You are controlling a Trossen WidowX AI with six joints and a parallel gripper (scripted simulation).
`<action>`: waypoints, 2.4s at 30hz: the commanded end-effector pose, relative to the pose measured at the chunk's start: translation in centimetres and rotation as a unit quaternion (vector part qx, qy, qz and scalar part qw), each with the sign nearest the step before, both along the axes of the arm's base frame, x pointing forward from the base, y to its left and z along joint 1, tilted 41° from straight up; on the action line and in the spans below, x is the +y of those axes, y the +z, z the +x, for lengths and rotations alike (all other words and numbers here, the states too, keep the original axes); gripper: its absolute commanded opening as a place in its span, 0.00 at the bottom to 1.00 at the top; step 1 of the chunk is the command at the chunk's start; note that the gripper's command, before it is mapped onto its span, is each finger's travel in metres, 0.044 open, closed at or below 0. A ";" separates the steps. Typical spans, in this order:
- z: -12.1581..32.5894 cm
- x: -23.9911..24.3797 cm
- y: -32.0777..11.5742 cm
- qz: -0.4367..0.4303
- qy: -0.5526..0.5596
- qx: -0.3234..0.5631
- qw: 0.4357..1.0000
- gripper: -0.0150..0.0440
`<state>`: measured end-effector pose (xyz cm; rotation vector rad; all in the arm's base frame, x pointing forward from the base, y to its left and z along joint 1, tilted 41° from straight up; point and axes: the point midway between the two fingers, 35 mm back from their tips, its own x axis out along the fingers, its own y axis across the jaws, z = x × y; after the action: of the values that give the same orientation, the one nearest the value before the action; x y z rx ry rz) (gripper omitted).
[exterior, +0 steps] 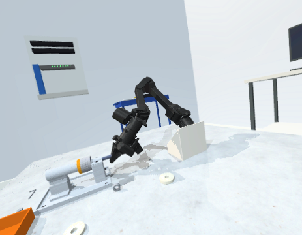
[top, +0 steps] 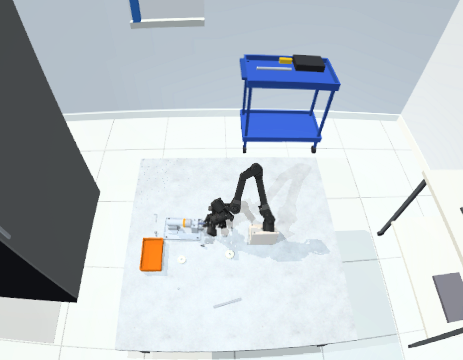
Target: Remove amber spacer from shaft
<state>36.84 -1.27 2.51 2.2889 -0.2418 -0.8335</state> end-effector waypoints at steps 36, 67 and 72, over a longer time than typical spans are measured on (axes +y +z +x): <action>-0.3 0.0 0.0 0.000 0.000 0.000 1.000 0.25; 0.4 0.1 0.1 -0.001 0.000 0.002 1.000 0.25; 0.5 0.1 0.1 -0.001 0.000 0.002 1.000 0.25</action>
<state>37.12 -1.28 2.46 2.2810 -0.2422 -0.8451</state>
